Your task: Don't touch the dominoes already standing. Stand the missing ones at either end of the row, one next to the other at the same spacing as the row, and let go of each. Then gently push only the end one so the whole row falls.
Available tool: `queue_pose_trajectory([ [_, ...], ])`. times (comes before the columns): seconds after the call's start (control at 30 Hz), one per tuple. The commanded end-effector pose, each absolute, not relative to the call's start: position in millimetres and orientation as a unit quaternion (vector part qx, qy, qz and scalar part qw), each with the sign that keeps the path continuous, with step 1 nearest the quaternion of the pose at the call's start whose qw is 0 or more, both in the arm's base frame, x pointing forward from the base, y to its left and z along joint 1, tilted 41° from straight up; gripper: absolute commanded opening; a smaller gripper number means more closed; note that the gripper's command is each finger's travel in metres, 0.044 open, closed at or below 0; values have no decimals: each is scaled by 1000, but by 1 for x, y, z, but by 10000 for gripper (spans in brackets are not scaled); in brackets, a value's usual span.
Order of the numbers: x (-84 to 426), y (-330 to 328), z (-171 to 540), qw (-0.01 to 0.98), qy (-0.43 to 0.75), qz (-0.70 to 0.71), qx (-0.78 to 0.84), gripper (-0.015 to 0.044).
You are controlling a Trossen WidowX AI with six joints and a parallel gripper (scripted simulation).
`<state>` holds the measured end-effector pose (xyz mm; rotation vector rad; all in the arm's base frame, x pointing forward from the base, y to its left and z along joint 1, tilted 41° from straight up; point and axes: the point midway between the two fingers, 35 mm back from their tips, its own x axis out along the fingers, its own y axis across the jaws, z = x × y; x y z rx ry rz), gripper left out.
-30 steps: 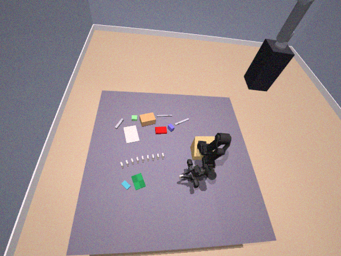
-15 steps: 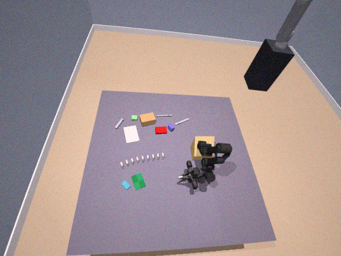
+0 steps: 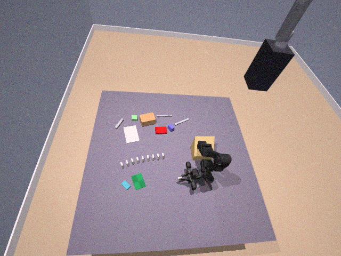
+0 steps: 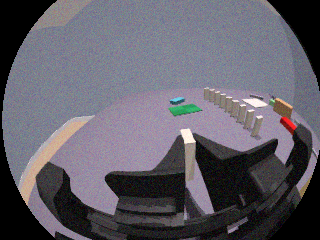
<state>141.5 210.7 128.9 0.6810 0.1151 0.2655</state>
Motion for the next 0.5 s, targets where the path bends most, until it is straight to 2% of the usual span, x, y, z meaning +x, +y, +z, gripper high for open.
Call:
queue_pose_trajectory([
  [0.0, 142, 213, 123, 934, 56, 126, 330, 26],
  [0.47, 143, 221, 103, 936, 57, 120, 326, 26],
])
